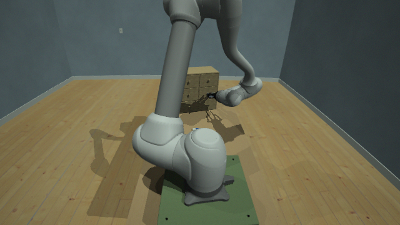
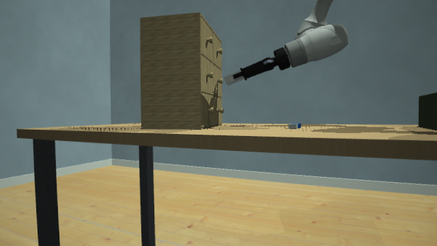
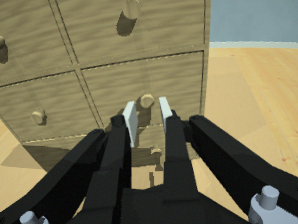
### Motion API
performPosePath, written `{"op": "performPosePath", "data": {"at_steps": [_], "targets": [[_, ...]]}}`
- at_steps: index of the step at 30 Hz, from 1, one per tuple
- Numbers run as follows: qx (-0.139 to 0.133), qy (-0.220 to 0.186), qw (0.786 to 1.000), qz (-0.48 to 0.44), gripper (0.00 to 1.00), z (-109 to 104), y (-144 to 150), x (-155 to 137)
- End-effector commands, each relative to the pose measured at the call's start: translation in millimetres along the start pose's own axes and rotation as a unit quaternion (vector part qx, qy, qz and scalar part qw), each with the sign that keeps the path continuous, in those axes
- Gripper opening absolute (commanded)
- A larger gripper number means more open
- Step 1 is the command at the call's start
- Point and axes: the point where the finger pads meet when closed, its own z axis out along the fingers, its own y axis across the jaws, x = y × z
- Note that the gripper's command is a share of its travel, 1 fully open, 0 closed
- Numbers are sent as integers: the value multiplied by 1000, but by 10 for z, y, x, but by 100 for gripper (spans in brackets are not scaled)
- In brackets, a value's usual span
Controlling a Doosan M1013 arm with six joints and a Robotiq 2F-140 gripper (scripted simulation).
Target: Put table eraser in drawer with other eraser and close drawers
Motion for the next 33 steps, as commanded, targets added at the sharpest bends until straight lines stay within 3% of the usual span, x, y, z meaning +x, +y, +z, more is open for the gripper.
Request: {"op": "performPosePath", "data": {"at_steps": [1, 14, 33], "targets": [[0, 0, 1000, 0, 20, 36, 0, 14], [0, 0, 1000, 0, 20, 210, 0, 78], [0, 0, 1000, 0, 20, 222, 0, 82]]}}
